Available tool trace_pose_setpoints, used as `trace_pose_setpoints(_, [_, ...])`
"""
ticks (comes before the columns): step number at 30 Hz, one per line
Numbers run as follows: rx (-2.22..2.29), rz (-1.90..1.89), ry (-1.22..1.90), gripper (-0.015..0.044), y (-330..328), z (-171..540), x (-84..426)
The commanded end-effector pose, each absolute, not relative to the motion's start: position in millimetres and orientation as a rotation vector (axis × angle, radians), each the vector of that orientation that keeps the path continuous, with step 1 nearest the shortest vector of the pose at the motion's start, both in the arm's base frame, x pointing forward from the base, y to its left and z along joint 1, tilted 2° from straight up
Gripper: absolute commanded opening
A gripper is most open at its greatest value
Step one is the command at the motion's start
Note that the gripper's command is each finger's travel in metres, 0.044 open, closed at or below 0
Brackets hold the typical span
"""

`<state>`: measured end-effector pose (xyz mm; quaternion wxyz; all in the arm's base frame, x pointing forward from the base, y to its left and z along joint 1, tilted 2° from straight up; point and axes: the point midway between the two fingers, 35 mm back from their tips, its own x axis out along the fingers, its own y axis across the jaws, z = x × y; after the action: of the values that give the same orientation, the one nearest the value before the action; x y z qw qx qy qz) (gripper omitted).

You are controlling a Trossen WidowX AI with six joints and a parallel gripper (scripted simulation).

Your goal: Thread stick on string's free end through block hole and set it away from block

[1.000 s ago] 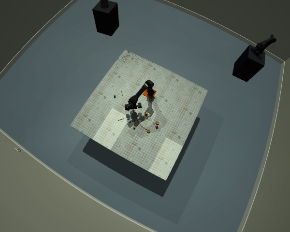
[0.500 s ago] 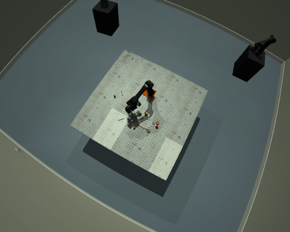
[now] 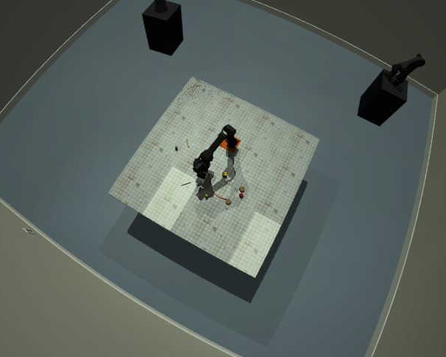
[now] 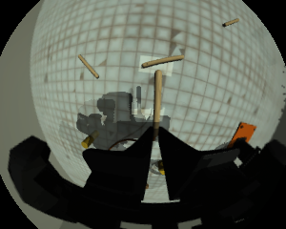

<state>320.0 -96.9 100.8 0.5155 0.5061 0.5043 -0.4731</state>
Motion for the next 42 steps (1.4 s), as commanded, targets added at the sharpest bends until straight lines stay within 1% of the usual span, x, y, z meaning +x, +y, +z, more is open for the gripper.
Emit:
trace_pose_setpoints(1, [1.087,-1.019,1.290,0.0000,-94,98,323])
trace_pose_setpoints(21, [0.518,-0.463,1.489,0.0000,-84,100,337])
trace_pose_setpoints(42, [-0.095,0.129,1.530,0.0000,-73,101,350])
